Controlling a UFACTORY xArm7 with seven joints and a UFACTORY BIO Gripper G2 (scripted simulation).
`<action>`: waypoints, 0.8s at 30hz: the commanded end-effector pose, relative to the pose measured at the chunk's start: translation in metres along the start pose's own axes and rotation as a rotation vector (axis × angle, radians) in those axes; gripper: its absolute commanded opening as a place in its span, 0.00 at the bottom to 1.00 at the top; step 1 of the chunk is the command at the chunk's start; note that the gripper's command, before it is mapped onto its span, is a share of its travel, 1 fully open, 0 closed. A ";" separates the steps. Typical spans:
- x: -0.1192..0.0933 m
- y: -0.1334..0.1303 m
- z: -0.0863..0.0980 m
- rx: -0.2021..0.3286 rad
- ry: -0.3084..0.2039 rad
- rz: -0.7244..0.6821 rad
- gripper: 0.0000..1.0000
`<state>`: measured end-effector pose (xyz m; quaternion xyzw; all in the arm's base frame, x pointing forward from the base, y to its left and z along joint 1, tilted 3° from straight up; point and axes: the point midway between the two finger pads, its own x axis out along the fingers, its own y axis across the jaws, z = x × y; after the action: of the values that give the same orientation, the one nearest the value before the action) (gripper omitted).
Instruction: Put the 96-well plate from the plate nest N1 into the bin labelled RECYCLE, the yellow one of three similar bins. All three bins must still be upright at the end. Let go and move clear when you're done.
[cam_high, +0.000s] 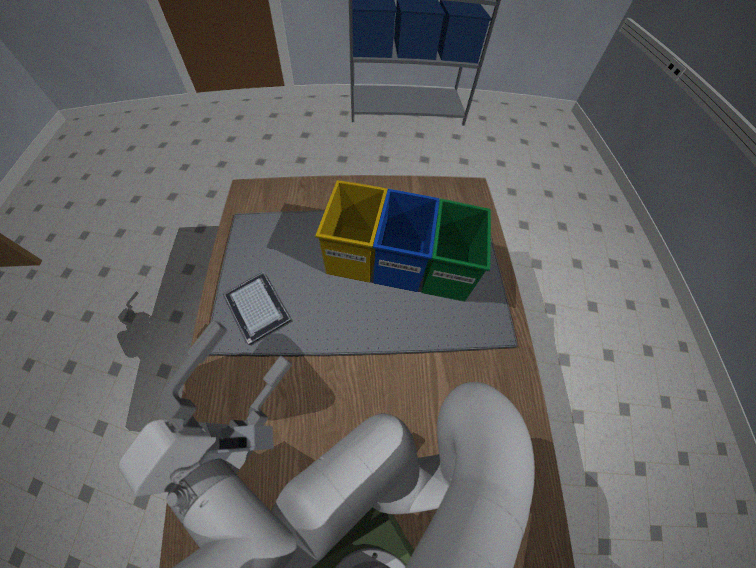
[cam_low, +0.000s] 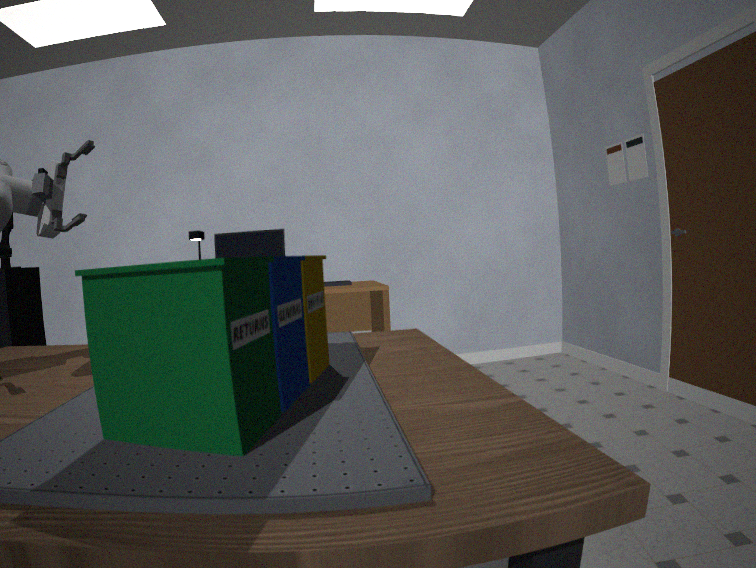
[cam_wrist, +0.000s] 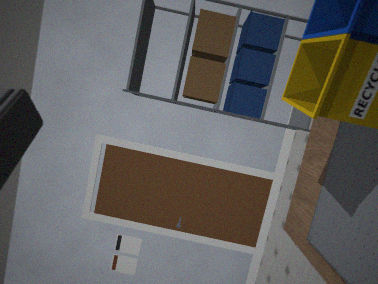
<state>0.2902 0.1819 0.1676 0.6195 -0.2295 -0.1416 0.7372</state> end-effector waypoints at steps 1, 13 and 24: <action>0.005 -0.001 0.000 -0.027 0.013 0.010 0.37; 0.045 0.025 0.005 0.066 -0.107 0.076 0.37; 0.080 0.046 0.013 0.095 -0.160 0.120 0.37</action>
<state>0.3367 0.1489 0.2140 0.6247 -0.3264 -0.1363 0.6962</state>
